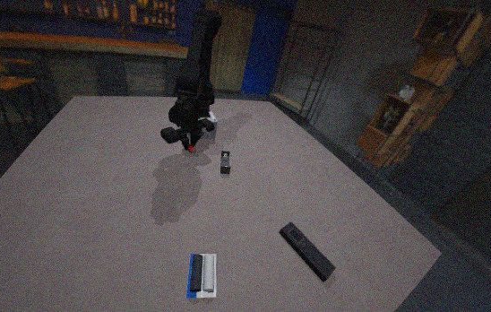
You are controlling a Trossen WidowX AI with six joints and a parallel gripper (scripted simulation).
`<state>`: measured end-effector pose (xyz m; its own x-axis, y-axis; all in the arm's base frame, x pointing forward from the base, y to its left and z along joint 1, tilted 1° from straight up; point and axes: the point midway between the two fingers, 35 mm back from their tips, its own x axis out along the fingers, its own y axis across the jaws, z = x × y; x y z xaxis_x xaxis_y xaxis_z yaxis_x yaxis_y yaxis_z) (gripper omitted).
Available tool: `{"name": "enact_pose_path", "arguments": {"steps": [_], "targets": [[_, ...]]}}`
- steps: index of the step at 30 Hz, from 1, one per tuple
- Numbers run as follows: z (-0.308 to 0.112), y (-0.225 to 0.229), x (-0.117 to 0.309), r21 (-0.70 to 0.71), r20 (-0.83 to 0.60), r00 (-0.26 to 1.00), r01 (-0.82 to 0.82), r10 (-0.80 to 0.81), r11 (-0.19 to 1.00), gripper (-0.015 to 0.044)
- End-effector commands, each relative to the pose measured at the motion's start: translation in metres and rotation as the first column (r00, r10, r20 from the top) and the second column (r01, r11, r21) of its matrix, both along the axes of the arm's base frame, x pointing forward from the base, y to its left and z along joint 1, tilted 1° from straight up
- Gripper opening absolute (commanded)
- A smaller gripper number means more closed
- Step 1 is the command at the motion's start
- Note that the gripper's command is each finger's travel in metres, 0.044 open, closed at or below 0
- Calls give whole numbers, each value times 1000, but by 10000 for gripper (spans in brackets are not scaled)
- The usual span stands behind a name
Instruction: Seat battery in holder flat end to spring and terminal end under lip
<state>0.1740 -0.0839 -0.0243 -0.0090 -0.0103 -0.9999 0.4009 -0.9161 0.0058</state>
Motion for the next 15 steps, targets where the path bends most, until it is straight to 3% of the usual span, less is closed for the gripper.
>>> {"name": "enact_pose_path", "arguments": {"steps": [1,6,10,15], "targets": [[24,-1,4,-12,22,1000,6,-6,1000,70],[29,1,6,-12,21,999,-34,34,999,70],[32,10,17,-13,16,959,-282,282,959,70],[36,23,31,-13,10,818,-575,575,818,70]]}}
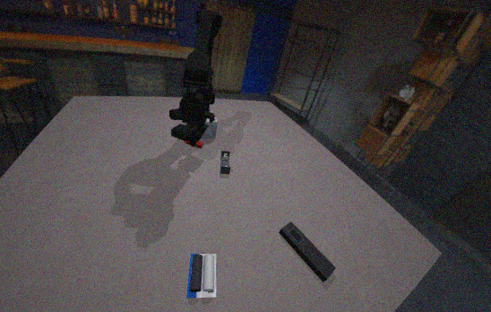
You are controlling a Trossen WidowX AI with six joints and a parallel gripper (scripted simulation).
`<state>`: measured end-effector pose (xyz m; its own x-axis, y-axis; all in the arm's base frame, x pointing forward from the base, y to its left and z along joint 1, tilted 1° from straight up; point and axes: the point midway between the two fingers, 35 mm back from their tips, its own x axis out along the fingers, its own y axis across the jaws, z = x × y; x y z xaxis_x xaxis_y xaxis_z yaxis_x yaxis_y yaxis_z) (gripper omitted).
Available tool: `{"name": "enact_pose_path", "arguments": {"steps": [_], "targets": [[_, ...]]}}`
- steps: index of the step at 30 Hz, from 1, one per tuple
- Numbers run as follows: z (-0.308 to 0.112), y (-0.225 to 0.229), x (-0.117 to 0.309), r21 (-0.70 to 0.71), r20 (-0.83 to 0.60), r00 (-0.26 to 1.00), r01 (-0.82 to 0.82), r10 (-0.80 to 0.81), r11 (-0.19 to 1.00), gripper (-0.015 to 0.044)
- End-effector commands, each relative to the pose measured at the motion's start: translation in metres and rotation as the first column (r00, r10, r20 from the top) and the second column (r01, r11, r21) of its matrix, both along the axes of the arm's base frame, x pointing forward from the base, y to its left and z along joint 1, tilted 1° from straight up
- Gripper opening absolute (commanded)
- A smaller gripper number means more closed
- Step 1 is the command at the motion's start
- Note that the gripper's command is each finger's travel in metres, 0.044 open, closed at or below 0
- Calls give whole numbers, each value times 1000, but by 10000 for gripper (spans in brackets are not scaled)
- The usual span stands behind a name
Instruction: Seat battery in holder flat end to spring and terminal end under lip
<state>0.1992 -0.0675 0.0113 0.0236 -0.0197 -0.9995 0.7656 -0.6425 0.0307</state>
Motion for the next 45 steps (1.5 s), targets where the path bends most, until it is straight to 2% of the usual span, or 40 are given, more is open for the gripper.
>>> {"name": "enact_pose_path", "arguments": {"steps": [1,8,15,21,28,31,38,45], "targets": [[2,9,9,-1,-13,976,-215,215,977,70],[7,31,26,-2,-18,786,-618,618,786,70],[12,56,40,-3,-24,438,-899,898,438,70],[16,79,51,0,-28,70,-998,997,70,70],[20,107,59,2,-31,-358,-933,933,-359,70],[20,110,60,2,-31,-397,-918,917,-397,70],[18,109,61,-6,-36,-391,-920,920,-391,70],[2,108,64,-76,-98,-386,-916,917,-393,70]]}}
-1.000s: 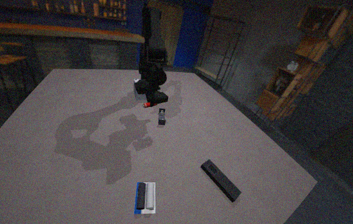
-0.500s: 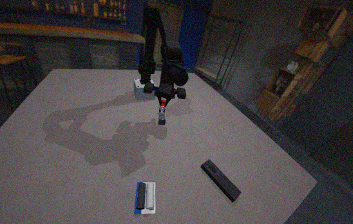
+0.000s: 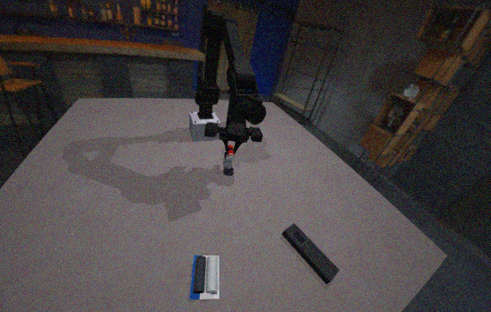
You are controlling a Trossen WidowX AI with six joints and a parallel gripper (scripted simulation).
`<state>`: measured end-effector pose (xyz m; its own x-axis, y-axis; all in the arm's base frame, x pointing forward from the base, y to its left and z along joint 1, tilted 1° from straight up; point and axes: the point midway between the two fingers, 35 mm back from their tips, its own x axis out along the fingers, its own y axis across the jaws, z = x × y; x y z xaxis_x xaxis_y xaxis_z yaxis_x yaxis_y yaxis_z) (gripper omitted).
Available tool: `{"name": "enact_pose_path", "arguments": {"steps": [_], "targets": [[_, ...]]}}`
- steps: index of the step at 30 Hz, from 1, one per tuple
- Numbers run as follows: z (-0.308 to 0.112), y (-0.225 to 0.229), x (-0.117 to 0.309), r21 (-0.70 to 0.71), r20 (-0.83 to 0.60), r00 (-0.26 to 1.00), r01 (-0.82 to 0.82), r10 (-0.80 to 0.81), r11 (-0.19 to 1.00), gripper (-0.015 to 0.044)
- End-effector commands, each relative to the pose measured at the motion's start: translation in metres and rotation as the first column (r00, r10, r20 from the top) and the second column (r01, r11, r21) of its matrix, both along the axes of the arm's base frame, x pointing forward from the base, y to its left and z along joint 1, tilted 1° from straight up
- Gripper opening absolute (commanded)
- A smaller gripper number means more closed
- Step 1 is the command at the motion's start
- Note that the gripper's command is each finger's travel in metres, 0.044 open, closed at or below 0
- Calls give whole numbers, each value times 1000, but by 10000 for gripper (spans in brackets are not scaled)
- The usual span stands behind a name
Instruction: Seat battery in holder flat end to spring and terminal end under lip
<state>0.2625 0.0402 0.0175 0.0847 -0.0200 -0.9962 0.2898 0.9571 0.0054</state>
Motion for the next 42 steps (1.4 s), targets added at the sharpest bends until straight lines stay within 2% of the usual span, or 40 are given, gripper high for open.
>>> {"name": "enact_pose_path", "arguments": {"steps": [1,11,42], "targets": [[-7,0,1,-15,45,999,1,0,1000,70],[-25,-1,2,-58,173,985,15,-5,998,70],[-41,2,-4,-128,347,938,36,11,991,70]]}}
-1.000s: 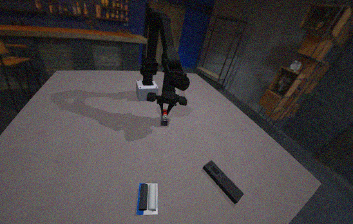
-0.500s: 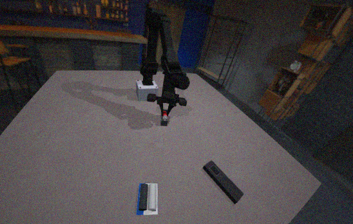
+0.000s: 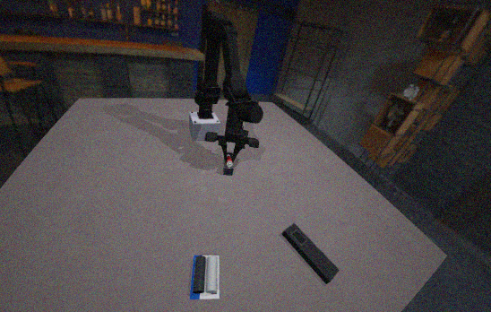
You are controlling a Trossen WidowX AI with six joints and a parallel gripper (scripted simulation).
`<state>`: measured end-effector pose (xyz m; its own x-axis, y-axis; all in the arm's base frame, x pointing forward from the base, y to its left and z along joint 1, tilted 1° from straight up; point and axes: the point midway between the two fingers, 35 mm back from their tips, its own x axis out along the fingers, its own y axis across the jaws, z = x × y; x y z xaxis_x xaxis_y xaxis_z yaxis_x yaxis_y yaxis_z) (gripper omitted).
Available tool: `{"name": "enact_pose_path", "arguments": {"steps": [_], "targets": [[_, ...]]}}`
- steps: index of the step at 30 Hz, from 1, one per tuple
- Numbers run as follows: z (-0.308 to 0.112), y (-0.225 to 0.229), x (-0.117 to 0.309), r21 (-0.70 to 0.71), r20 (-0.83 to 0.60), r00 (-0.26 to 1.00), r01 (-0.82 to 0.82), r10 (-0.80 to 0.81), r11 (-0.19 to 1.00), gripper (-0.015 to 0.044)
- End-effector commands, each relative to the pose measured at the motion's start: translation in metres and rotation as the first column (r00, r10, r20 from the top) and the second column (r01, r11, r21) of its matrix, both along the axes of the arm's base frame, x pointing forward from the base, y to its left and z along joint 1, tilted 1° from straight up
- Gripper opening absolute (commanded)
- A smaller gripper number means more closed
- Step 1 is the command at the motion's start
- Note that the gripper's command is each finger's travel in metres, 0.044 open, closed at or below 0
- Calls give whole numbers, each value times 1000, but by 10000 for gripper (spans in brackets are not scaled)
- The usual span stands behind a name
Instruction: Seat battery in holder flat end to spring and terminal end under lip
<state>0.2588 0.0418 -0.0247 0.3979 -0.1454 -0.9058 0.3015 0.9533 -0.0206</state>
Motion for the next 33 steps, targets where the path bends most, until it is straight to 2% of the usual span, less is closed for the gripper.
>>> {"name": "enact_pose_path", "arguments": {"steps": [1,10,33], "targets": [[1,1,0,-7,35,999,2,-2,1000,70],[-2,2,-4,-29,95,995,9,-6,1000,70],[-6,7,-20,-43,96,995,17,-12,999,70]]}}
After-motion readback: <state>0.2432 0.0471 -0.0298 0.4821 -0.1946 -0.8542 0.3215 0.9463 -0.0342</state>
